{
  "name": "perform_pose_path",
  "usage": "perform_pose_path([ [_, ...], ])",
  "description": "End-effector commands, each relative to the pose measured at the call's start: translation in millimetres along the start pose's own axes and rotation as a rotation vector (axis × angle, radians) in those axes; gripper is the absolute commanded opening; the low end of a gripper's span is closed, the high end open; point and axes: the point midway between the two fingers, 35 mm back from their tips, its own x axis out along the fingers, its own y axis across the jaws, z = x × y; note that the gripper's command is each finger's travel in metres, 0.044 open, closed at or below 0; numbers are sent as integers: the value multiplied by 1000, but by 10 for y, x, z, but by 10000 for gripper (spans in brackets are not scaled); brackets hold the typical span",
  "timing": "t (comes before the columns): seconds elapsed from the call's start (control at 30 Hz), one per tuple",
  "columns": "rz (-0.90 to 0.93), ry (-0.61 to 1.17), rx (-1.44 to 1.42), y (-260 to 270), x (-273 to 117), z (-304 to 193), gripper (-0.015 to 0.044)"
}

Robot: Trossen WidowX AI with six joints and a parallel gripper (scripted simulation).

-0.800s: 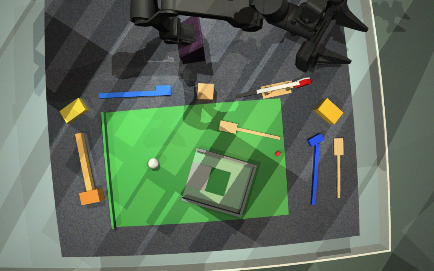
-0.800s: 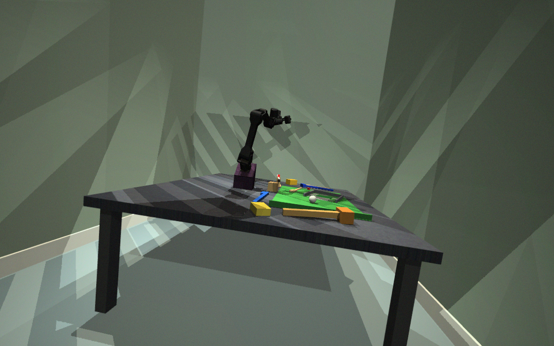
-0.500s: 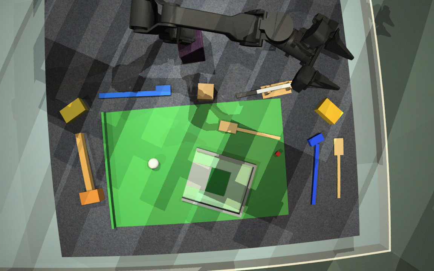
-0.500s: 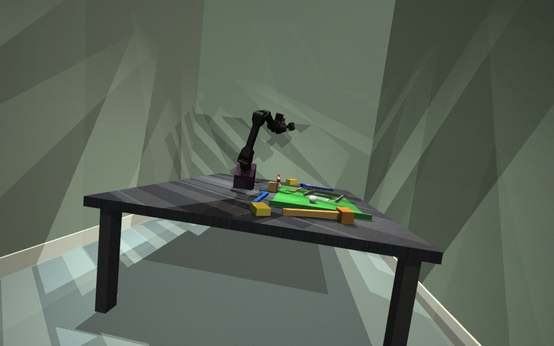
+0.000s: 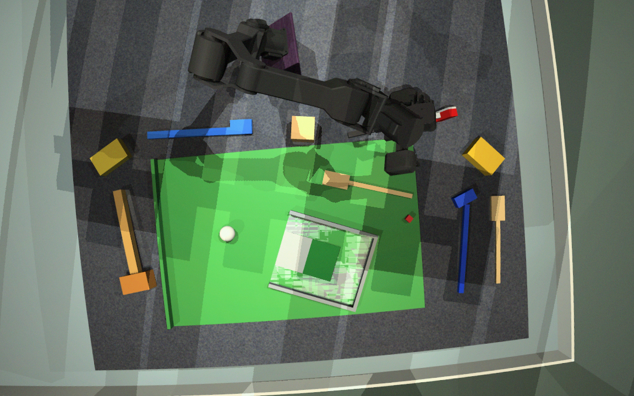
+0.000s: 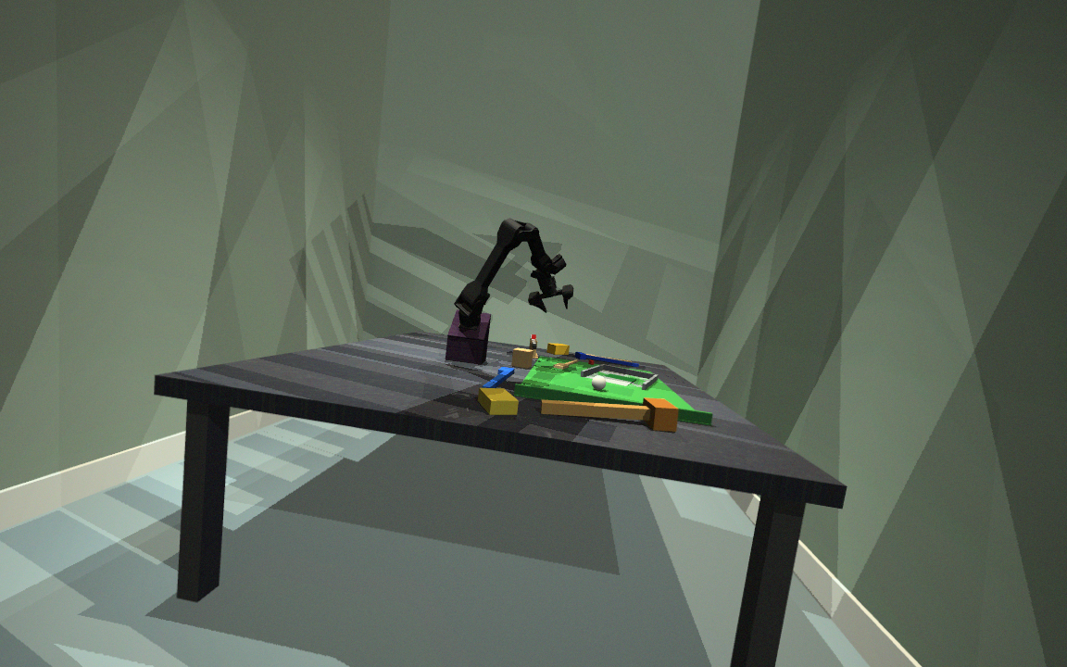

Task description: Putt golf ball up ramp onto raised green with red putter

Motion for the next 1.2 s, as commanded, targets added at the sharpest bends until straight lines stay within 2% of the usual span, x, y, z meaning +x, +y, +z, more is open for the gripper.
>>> perform_pose_path([
  [0.0,134,158,-64,188,109,-546,440],
  [0.17,361,347,-145,479,72,-1272,440],
  [0.23,424,387,-164,596,49,-1402,440],
  [0.4,431,392,-167,616,59,-1429,440],
  [0.87,431,394,-167,765,387,-1702,440],
  [1.17,431,394,-167,780,427,-1736,440],
])
